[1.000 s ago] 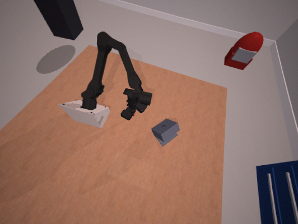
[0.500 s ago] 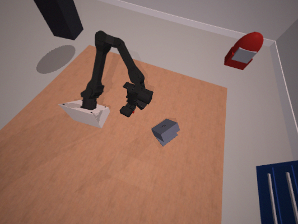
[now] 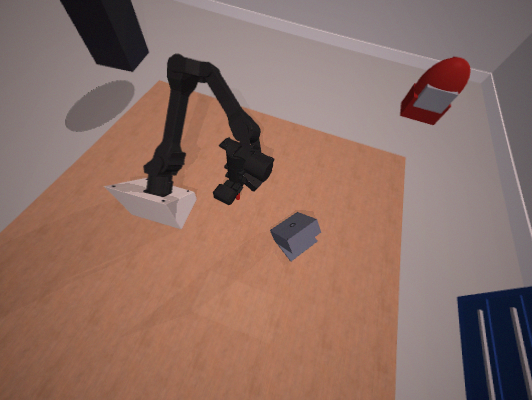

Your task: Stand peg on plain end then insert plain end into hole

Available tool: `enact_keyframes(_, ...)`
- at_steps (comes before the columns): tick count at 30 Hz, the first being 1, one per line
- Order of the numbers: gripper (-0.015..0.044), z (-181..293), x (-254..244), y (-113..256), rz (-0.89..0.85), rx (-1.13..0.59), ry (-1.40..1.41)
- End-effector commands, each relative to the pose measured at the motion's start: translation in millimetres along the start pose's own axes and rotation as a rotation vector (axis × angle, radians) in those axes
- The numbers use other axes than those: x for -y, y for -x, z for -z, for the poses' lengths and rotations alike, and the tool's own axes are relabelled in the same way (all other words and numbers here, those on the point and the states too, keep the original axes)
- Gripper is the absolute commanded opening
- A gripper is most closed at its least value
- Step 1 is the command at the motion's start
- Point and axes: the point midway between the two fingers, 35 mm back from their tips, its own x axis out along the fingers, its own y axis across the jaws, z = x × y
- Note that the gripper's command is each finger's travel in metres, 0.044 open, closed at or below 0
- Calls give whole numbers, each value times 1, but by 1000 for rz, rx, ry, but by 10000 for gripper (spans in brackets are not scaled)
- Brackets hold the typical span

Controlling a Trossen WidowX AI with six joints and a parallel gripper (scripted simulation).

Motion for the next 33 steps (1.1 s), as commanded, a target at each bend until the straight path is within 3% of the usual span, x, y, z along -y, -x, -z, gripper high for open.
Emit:
enact_keyframes(1, 0, -7, 0, 1, 35, 26, 11)
enact_keyframes(33, 0, -66, -12, 11, 282, 331, 65)
